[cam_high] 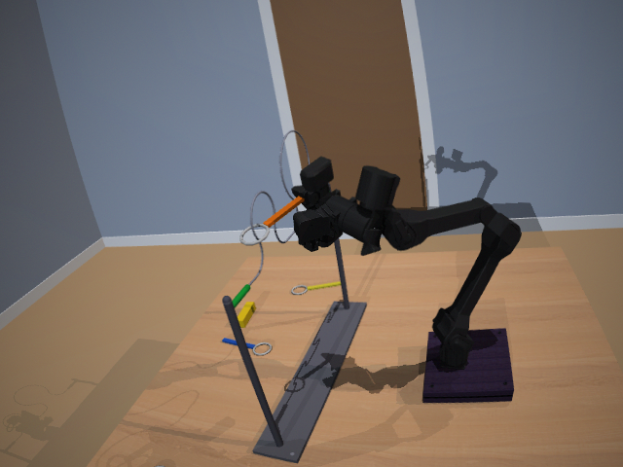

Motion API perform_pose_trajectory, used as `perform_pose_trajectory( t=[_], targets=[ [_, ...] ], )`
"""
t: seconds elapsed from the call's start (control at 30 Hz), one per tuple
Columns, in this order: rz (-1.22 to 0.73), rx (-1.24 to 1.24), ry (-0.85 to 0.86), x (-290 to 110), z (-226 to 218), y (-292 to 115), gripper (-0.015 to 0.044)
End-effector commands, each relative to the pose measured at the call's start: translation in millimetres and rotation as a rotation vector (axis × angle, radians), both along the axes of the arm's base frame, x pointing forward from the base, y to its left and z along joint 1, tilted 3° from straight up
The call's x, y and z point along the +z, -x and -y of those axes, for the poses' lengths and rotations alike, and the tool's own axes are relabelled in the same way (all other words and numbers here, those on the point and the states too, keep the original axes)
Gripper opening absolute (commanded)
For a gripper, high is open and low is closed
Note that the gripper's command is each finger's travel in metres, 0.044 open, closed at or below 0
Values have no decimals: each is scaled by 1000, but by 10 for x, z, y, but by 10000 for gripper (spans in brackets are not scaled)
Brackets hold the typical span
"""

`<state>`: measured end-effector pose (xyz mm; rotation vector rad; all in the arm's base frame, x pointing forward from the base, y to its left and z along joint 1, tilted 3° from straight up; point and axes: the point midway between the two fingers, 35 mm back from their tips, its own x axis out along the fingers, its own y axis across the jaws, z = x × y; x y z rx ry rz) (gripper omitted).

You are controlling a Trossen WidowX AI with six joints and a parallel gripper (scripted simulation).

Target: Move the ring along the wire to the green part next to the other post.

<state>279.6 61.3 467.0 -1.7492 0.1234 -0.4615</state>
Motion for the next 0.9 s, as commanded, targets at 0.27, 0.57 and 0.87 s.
perform_pose_trajectory(
  t=[0.27, 0.57, 0.87],
  targets=[
    [11, -2, 72, -50, 32, 0, -150],
    [0, -1, -12, -225, 82, -11, -150],
    [-23, 2, -186, -515, 112, -23, -150]
  ],
)
